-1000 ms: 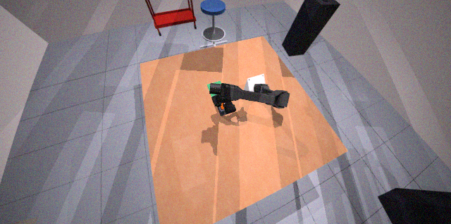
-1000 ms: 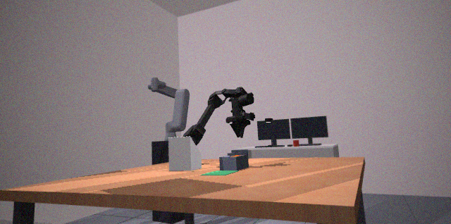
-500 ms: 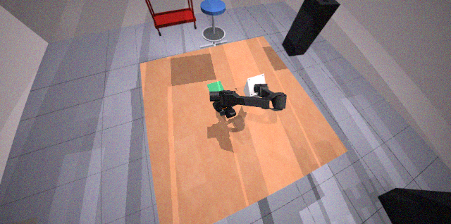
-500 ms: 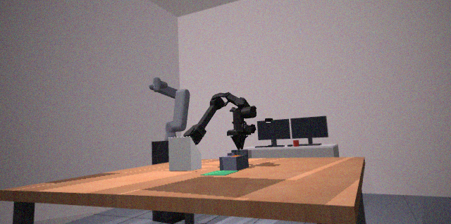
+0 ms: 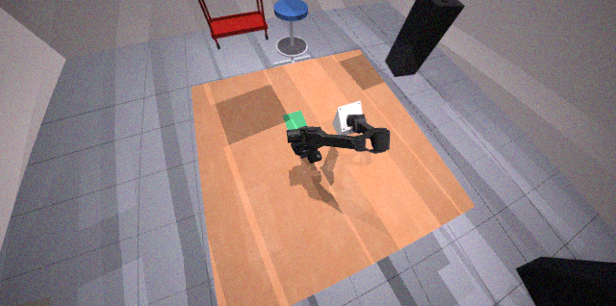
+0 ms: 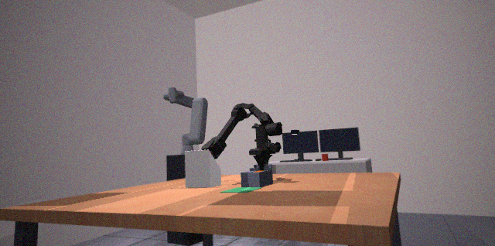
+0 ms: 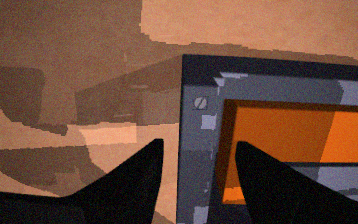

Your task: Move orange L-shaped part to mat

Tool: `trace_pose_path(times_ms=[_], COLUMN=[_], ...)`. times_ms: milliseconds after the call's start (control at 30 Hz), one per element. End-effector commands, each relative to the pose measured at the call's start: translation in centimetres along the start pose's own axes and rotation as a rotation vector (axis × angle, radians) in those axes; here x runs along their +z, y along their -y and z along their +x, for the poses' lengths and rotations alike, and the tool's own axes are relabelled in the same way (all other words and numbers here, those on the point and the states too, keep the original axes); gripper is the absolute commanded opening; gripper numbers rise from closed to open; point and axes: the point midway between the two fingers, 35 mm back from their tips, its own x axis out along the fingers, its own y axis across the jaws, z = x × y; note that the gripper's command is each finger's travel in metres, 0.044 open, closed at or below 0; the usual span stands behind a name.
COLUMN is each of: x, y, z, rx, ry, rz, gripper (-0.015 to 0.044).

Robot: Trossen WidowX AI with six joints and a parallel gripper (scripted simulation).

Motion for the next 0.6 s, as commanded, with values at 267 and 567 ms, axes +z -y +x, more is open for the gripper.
trace_pose_path(times_ms=[267,567], x=[-0.2,-0.3], y=[0.0,-0.1], z=[2.1,2.9], rx=[0.005,0.006], ry=[-0.006,-0.006], rz=[0.01,0.01], gripper=[0.018,0.018])
